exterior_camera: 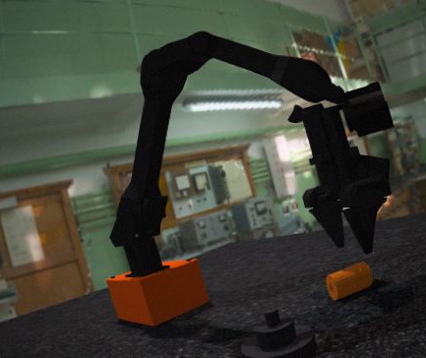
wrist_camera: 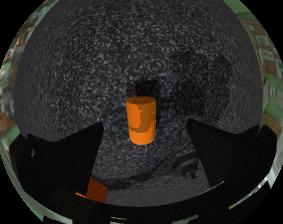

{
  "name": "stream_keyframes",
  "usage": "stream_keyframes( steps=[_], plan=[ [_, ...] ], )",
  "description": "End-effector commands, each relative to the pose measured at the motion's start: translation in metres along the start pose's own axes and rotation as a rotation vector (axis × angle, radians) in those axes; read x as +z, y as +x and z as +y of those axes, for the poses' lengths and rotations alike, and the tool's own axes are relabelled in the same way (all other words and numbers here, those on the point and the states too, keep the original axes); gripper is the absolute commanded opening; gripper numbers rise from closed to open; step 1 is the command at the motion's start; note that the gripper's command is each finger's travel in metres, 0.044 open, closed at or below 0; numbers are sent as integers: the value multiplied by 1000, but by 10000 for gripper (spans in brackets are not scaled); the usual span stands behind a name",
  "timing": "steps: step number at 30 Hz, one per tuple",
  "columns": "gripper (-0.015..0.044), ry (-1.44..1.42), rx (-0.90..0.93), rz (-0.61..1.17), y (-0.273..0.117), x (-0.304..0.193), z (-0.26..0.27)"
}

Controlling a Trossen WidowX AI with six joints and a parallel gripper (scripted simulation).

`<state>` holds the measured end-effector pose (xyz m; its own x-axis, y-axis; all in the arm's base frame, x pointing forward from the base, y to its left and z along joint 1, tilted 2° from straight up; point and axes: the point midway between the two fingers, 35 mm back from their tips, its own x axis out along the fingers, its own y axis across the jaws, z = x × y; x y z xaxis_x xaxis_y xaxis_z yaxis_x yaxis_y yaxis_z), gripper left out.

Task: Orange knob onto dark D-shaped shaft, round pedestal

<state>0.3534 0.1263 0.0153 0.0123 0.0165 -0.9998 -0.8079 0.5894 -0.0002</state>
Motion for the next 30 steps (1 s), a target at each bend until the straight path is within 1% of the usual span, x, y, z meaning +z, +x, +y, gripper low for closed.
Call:
stream_keyframes(
  steps=[1, 30],
  plan=[
    [440, -7, 7, 2, 9, -1, 2],
    [440, -7, 7, 2, 53, -1, 3]
  ],
)
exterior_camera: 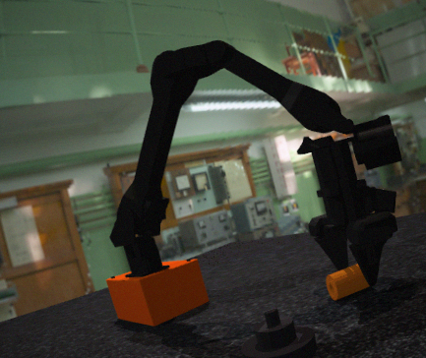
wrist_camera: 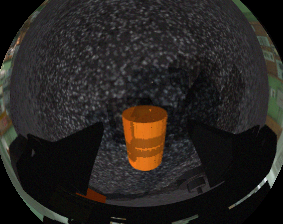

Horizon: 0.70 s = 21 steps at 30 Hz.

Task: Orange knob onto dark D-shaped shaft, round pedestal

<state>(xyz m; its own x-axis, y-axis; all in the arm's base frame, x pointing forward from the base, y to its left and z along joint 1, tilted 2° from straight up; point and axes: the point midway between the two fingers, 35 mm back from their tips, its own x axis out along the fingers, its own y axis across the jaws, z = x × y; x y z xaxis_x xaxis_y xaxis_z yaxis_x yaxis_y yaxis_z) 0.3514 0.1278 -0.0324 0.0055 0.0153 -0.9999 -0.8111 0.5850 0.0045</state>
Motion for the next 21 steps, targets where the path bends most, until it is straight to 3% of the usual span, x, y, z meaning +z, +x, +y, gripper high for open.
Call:
stream_keyframes(
  steps=[1, 2, 10, 21],
  plan=[
    [440, -2, 2, -3, 6, 0, 1],
    [440, -2, 2, -3, 6, 0, 1],
    [240, -2, 2, -3, 6, 0, 1],
    [233, -2, 2, -3, 6, 0, 1]
  ],
)
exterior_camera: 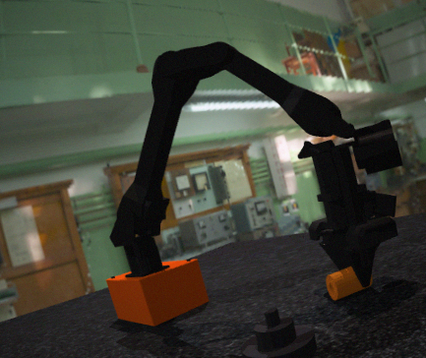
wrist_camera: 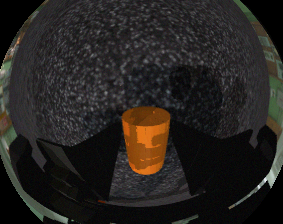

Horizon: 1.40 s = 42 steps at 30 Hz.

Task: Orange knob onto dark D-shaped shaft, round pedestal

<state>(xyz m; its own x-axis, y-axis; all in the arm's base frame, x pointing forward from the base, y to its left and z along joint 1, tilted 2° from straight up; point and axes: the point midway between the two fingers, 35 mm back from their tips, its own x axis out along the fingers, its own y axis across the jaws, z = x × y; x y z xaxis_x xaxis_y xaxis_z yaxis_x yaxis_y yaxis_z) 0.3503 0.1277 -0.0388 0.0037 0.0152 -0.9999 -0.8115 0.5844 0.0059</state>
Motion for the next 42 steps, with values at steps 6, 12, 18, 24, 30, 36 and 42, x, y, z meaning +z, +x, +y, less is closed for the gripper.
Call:
stream_keyframes(
  steps=[6, 12, 18, 24, 30, 36, 42],
  plan=[
    [193, -1, 1, -4, 0, 1, 0],
    [179, -1, 1, -7, 0, 0, 0],
    [179, 0, 1, -84, -3, -4, 0],
    [179, 0, 1, -191, -7, -10, 0],
    [179, 0, 1, -287, -10, -15, 0],
    [179, 0, 1, -382, -12, -21, 0],
    [179, 0, 1, -475, -14, -27, 0]
  ],
)
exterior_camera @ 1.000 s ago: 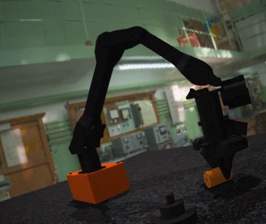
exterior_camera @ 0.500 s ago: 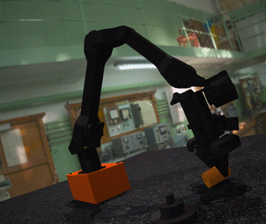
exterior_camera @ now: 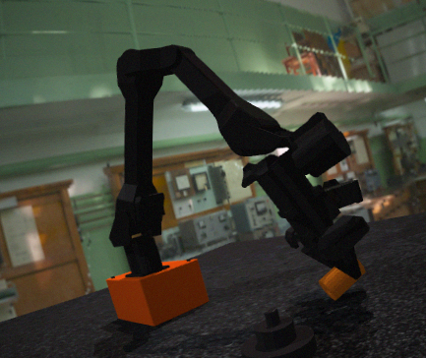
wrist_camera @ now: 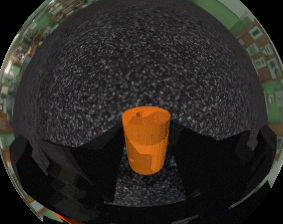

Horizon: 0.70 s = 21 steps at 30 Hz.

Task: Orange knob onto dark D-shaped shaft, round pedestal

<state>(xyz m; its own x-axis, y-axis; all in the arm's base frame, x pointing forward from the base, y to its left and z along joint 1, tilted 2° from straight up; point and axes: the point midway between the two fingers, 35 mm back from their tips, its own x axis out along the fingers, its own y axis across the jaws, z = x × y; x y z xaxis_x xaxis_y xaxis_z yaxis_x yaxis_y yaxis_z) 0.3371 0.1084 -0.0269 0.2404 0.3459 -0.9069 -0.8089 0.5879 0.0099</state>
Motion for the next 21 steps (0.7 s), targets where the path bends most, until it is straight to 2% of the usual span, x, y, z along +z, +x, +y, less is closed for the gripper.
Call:
stream_keyframes(
  steps=[1, 21],
  plan=[
    [179, -5, -1, -70, -4, -4, 0],
    [179, -5, 0, -381, -13, -22, 0]
  ],
)
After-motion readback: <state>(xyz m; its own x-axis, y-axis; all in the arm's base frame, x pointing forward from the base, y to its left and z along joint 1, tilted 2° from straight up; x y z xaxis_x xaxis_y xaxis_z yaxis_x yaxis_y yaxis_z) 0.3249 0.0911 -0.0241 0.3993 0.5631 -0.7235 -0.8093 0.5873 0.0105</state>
